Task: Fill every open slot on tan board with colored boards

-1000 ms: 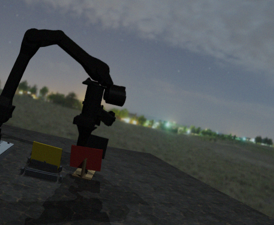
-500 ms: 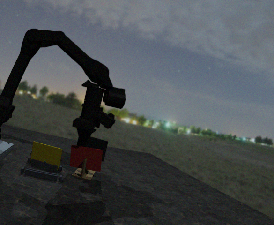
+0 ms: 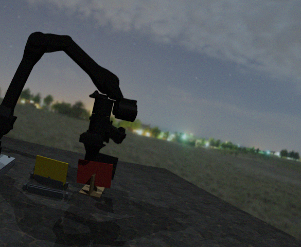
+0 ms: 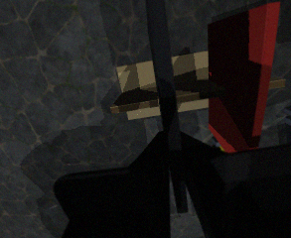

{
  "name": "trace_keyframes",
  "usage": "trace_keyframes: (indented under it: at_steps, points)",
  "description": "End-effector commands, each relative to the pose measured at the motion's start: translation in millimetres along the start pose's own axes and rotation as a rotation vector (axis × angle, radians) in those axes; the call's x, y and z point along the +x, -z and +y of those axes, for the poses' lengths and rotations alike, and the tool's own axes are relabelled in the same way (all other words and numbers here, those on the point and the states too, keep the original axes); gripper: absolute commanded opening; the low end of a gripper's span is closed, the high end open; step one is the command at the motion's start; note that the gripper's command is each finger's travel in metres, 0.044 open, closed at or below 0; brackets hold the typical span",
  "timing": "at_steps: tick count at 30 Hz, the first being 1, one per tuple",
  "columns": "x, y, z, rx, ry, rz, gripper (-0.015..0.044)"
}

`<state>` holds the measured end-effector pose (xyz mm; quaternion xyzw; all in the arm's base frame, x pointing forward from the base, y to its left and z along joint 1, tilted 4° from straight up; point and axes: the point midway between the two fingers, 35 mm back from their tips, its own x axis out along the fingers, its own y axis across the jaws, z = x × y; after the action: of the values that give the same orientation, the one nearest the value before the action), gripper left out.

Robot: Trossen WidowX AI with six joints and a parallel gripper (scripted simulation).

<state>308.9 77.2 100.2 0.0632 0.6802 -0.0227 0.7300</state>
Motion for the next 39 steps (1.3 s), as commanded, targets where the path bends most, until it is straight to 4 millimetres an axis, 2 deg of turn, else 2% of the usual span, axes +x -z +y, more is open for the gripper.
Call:
trace_keyframes:
  at_steps: [1,39]
  points:
    - [3.7,1.5,-0.1,0.0,-0.001,0.005,0.0]
    - [6.0,2.3,-1.0,0.014,-0.001,0.005,0.0]
